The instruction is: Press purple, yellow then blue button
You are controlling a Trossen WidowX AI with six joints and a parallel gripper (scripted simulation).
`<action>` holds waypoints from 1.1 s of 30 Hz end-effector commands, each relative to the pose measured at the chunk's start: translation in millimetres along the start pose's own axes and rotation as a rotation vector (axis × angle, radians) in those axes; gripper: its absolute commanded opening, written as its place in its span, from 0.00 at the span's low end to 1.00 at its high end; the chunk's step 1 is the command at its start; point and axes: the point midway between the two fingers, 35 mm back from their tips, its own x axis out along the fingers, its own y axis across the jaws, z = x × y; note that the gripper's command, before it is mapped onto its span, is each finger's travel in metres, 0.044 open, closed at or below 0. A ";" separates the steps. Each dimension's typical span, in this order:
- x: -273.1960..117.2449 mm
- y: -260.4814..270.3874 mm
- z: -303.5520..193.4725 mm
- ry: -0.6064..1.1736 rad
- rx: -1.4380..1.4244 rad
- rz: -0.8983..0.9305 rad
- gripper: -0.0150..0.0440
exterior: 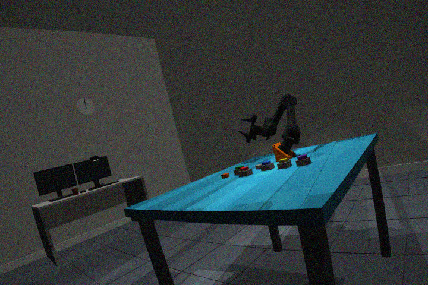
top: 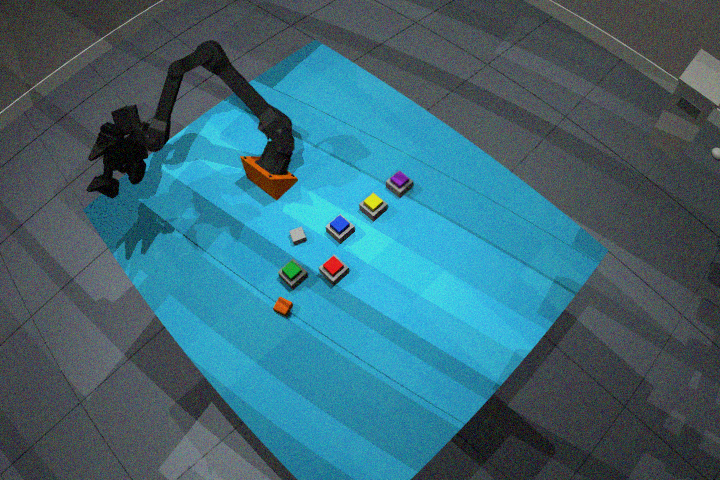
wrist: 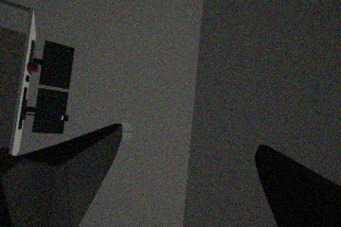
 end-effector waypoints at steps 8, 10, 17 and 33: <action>94.8 -49.6 75.1 -0.245 0.335 0.157 0.93; 118.4 -64.1 107.3 -0.309 0.430 0.229 0.93; 167.0 -107.8 240.8 -0.487 0.700 0.542 0.93; 62.4 -173.3 544.0 -0.471 0.928 1.453 0.93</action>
